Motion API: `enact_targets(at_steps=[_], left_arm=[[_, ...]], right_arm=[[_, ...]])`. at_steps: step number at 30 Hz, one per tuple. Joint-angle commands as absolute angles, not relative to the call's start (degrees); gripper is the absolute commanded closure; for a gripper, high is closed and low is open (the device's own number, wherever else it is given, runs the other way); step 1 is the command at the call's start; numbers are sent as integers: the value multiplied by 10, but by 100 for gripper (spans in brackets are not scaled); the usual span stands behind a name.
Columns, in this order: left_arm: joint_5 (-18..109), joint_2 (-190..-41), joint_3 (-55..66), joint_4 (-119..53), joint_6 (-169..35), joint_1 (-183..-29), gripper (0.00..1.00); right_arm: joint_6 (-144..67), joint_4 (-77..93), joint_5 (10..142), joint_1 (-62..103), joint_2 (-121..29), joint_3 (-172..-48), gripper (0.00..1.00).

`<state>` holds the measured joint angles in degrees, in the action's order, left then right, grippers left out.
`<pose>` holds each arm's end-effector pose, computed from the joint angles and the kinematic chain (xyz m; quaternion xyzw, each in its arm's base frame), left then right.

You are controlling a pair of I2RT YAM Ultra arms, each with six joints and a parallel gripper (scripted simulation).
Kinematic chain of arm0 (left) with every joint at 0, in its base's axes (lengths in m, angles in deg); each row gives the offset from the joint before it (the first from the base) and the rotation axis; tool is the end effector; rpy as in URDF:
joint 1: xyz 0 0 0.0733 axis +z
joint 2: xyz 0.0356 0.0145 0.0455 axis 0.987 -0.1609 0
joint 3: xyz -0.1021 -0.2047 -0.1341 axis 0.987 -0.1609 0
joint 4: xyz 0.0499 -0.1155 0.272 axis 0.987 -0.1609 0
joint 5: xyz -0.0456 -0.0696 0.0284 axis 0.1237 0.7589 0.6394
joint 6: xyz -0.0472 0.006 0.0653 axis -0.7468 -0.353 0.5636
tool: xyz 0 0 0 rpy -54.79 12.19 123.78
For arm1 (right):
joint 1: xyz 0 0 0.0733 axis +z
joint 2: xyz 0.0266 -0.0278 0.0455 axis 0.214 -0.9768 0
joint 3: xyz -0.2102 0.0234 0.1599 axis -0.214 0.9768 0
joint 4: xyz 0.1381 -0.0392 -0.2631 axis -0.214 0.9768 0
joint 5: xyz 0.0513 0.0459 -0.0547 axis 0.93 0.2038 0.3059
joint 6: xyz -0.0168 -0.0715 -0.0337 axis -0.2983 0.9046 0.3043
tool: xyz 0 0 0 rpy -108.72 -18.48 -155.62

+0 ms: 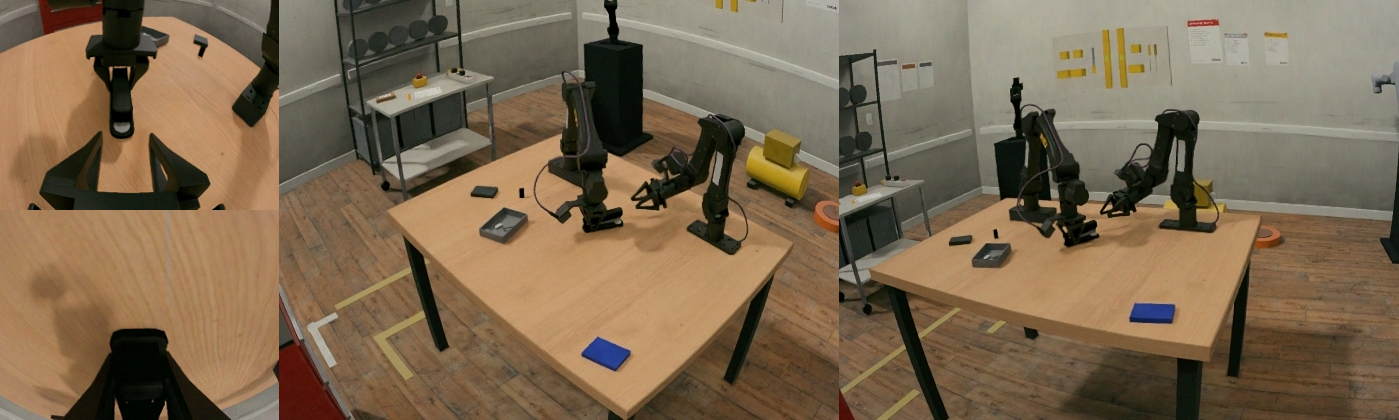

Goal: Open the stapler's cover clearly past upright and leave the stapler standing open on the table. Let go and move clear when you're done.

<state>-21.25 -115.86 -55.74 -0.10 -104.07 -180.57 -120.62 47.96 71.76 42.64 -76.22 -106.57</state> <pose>0.0264 -0.2220 0.0526 0.2086 0.7762 -0.1502 0.5758 0.2110 0.3040 0.0480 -0.2373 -0.9714 -0.0029 0.0026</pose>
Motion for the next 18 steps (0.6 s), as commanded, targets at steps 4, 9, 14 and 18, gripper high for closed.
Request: enact_targets(at_steps=[4,9,14,18], left_arm=[[-225,-1151,-501,-149,-1147,-1811,50],[-221,-1153,-486,-184,-1165,-1810,50],[-221,-1154,-480,-197,-1174,-1810,50],[-221,-1154,-479,-201,-1176,-1810,50]], right_arm=[[-1207,479,713,426,-760,-1066,67],[-1207,479,713,426,-760,-1066,67],[-1207,479,713,426,-760,-1066,67],[-1207,479,713,426,-760,-1066,67]])
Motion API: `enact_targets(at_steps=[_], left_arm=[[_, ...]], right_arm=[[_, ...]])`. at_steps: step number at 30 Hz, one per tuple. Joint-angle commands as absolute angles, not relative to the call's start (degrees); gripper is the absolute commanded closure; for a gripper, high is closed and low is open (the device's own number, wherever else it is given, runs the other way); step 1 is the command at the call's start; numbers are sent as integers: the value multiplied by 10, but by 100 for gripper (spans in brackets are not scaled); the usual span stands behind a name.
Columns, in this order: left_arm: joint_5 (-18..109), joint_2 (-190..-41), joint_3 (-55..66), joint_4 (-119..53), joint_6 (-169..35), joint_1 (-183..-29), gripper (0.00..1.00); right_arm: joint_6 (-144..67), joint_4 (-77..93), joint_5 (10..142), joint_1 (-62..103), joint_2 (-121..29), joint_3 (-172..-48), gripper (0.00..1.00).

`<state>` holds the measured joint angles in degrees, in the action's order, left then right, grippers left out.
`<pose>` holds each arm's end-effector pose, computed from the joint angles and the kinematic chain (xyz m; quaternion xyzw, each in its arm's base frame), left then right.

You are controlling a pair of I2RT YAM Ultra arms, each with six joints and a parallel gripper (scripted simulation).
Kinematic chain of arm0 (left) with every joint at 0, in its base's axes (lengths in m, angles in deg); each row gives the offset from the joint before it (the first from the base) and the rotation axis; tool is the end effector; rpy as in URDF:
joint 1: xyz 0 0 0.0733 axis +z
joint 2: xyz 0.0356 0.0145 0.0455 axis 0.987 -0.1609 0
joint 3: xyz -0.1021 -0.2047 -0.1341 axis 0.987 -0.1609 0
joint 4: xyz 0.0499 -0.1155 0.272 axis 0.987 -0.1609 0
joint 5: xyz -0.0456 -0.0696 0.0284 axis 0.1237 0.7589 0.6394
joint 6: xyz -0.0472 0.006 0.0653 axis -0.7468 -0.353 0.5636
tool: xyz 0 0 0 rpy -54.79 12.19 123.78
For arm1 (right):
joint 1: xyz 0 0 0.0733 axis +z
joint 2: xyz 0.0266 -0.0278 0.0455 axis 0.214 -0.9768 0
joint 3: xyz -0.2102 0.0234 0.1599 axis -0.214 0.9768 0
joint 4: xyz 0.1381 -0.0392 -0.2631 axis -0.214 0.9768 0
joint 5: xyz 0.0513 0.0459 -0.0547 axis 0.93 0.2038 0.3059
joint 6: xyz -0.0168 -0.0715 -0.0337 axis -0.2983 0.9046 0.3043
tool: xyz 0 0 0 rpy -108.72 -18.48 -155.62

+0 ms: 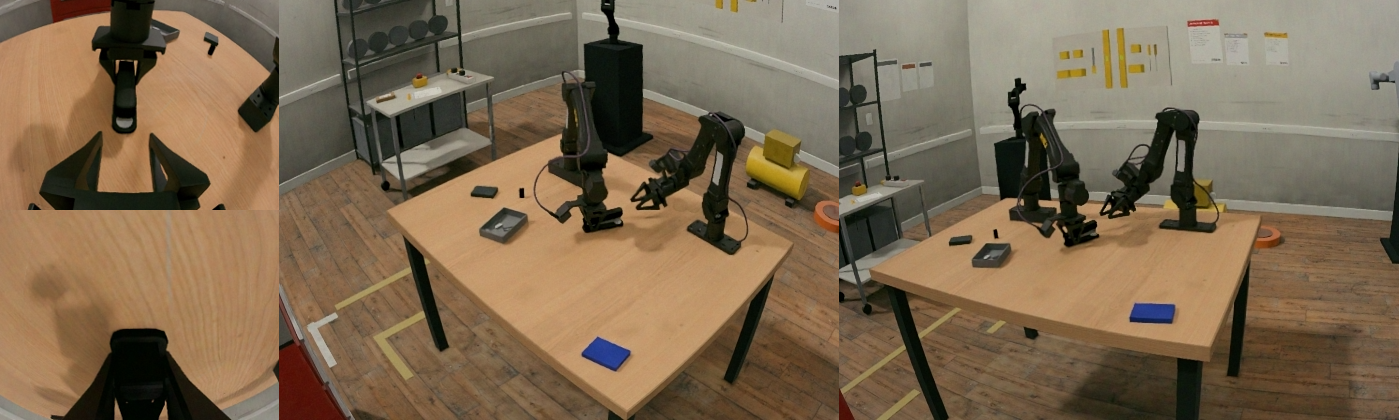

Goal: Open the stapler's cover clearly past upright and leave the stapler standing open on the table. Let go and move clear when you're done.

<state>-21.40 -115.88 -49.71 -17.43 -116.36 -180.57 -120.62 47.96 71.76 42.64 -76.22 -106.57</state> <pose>0.0246 -0.2329 0.0559 0.1807 0.8008 -0.1302 0.5559 0.2110 0.3040 0.0480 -0.2373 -0.9714 -0.0029 0.0026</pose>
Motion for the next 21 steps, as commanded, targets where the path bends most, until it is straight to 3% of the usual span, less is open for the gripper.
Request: enact_targets(at_steps=[1,21], left_arm=[[-215,-1155,-485,-199,-1175,-1804,50],[-166,-1211,-505,-35,-1065,-1732,50]], right_arm=[[-1207,479,713,426,-760,-1066,67],[-1207,479,713,426,-760,-1066,67]])
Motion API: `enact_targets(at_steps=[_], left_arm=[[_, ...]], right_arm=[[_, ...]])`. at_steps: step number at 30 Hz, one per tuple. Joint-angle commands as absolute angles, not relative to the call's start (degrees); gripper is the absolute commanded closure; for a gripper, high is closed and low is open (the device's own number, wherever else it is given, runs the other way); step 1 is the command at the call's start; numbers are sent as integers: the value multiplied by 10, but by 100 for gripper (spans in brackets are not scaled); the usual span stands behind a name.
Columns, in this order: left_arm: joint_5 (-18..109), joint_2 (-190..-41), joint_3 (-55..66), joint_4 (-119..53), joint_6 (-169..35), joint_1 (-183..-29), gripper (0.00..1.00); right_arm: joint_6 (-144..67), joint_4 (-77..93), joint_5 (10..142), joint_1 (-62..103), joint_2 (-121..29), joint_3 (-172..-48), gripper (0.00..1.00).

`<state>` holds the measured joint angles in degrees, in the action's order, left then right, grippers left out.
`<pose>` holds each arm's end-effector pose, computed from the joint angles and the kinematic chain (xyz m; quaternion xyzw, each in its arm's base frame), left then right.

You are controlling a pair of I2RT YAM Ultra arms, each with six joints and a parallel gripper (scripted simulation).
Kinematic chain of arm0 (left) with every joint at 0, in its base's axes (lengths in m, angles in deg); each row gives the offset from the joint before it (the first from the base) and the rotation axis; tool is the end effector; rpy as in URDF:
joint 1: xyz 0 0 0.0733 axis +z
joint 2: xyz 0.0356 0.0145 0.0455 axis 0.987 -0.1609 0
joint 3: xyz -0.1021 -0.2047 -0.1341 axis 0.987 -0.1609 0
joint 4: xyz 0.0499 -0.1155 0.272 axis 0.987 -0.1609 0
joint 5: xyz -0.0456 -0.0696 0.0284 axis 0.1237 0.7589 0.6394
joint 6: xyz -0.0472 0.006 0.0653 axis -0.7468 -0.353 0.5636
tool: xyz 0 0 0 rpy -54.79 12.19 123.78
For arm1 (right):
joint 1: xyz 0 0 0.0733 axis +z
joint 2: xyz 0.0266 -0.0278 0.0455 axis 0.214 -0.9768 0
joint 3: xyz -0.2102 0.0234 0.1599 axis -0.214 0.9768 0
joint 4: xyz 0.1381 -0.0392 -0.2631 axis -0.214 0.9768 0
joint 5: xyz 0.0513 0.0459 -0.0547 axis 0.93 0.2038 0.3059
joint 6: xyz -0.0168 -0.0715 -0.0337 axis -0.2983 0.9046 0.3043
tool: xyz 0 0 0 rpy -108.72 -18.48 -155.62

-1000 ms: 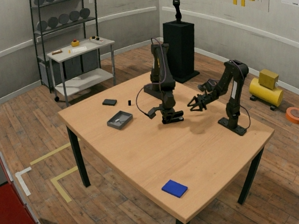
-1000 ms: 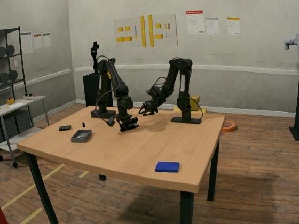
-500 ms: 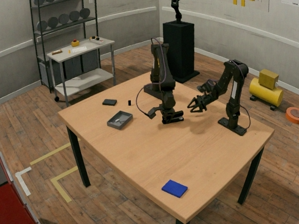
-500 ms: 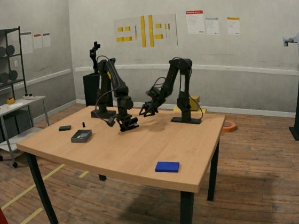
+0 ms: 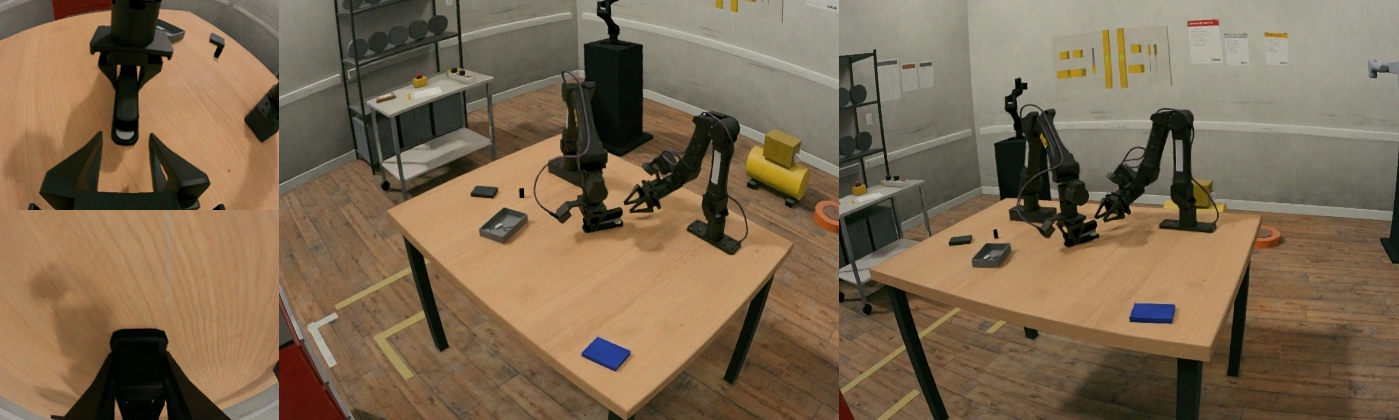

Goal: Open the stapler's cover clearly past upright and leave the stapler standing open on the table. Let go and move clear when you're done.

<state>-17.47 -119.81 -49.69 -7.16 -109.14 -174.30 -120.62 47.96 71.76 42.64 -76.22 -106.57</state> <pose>0.0469 -0.2411 0.0500 0.1722 0.8069 -0.1248 0.5511 0.2110 0.3040 0.0480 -0.2373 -0.9714 -0.0029 0.0026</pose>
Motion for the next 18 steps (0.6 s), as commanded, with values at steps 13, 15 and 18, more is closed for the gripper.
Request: enact_targets(at_steps=[13,15,18], left_arm=[[-136,-1252,-507,55,-1011,-1692,50],[-131,-1260,-501,69,-1003,-1685,50],[-123,-1272,-499,90,-991,-1675,50]], right_arm=[[-1207,479,713,426,-760,-1066,67],[-1207,479,713,426,-760,-1066,67],[-1207,479,713,426,-760,-1066,67]])
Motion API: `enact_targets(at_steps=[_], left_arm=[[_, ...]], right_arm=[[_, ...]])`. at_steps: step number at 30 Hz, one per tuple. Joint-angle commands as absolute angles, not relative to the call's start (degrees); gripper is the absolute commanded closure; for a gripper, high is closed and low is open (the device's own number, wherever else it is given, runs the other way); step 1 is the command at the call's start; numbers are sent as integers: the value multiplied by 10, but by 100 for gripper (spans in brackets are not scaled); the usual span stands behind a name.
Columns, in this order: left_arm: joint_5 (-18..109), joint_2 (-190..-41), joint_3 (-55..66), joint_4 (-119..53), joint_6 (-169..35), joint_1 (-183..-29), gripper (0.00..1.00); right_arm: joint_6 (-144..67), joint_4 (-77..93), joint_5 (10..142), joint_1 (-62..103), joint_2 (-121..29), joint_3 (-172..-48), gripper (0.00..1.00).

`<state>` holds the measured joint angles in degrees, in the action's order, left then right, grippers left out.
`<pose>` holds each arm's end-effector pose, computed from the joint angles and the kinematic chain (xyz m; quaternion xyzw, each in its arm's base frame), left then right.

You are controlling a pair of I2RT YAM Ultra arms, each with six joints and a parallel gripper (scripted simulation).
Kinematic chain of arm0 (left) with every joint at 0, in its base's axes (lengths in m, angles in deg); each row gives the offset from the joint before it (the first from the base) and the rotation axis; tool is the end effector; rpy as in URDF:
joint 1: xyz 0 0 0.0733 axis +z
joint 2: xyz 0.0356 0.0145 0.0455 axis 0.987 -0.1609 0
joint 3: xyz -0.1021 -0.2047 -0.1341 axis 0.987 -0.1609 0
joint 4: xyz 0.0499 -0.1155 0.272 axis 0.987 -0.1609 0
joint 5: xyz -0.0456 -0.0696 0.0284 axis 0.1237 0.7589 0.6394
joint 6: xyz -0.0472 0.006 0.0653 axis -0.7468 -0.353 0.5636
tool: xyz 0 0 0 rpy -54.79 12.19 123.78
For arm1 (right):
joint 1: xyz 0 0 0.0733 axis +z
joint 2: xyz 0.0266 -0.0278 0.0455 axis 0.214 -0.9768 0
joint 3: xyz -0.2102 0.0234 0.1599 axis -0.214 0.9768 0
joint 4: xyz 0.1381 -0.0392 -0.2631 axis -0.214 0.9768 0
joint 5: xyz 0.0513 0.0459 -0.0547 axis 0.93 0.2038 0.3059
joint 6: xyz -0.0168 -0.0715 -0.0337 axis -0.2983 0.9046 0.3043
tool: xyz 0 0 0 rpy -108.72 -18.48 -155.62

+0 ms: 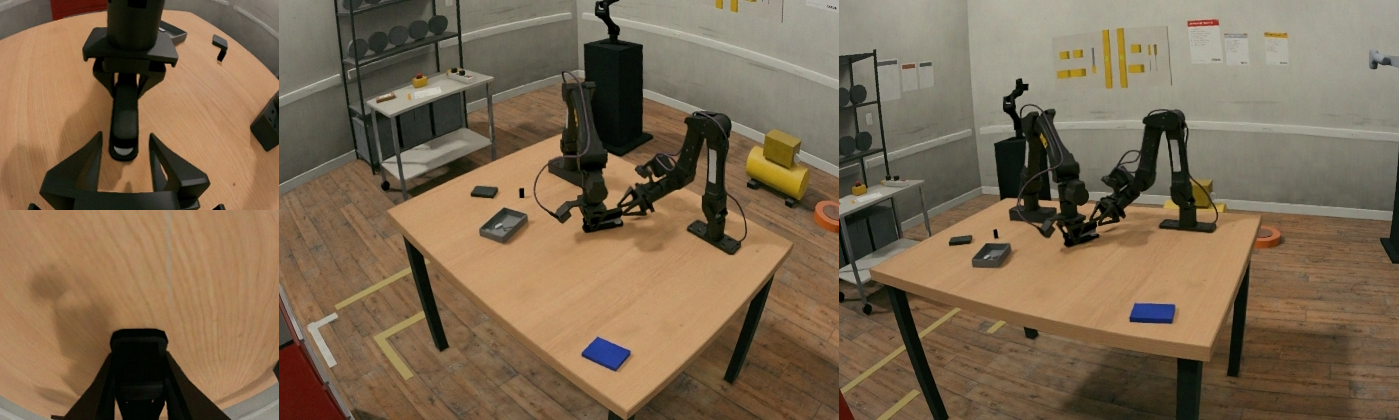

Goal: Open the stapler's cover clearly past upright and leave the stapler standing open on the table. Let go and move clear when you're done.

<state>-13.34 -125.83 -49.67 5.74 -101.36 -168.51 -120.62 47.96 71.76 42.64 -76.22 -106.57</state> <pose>0.0688 -0.2473 0.0411 0.1711 0.8059 -0.1267 0.5524 0.2110 0.3040 0.0480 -0.2373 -0.9714 -0.0029 0.0026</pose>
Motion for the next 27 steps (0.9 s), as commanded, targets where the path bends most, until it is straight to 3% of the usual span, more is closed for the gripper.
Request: enact_targets(at_steps=[1,15,16,27], left_arm=[[-120,-1276,-499,96,-987,-1671,50],[-92,-1318,-486,164,-949,-1636,50],[-92,-1319,-486,165,-949,-1636,58],[-96,-1320,-487,161,-948,-1637,71]], right_arm=[[-1207,479,713,426,-760,-1066,67],[-1207,479,713,426,-760,-1066,67],[-1207,479,713,426,-760,-1066,67],[-1207,479,713,426,-760,-1066,67]])
